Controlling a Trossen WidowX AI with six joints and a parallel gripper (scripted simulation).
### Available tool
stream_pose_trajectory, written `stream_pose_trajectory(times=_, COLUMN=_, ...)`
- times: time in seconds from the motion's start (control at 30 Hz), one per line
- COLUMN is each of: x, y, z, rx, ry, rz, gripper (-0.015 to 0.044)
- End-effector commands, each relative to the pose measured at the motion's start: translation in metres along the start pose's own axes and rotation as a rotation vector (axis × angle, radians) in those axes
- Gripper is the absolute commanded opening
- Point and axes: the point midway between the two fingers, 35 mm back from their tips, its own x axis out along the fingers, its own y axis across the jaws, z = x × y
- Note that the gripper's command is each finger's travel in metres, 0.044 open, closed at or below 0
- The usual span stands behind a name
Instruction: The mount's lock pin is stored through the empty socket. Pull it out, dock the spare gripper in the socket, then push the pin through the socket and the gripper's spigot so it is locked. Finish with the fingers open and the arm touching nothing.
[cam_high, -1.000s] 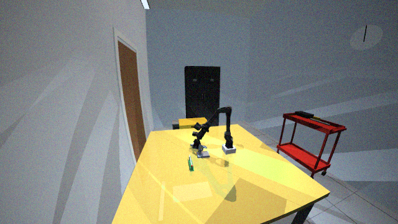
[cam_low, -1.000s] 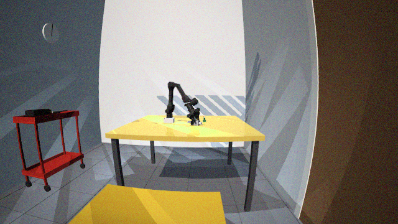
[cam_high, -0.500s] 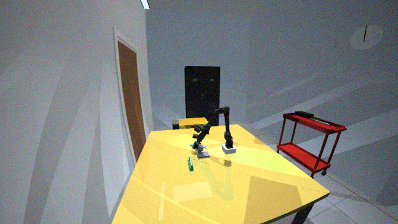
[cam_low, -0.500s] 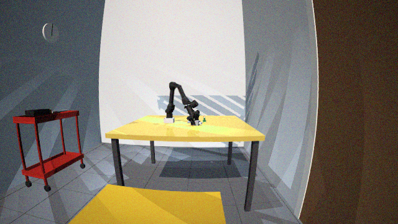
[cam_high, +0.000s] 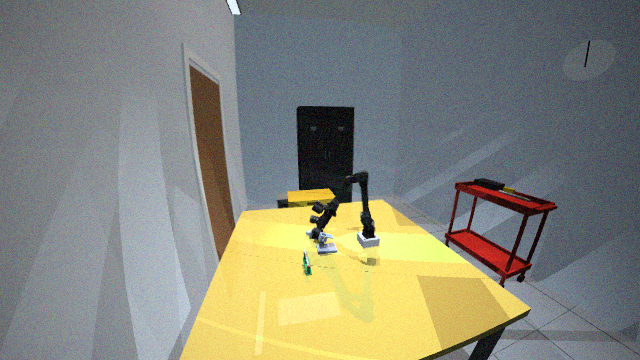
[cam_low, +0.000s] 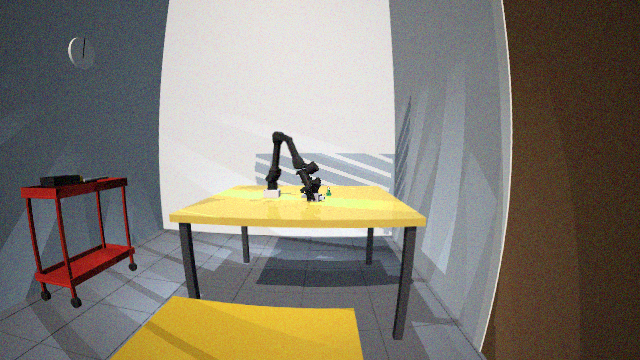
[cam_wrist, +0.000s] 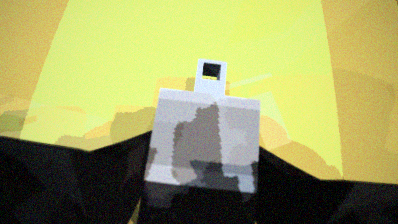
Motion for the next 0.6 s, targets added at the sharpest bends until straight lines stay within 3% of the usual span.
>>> stream_pose_trajectory(times=0.0, x=0.000, y=0.000, z=0.000, rx=-0.002, ry=-0.001, rz=0.001, gripper=0.0210)
stream_pose_trajectory(times=0.27, x=-0.014, y=0.000, z=0.014, rx=-0.002, ry=-0.002, rz=0.001, gripper=0.0000)
stream_pose_trajectory(times=0.57, x=-0.049, y=0.000, z=0.040, rx=-0.002, ry=-0.003, rz=0.001, gripper=0.0000)
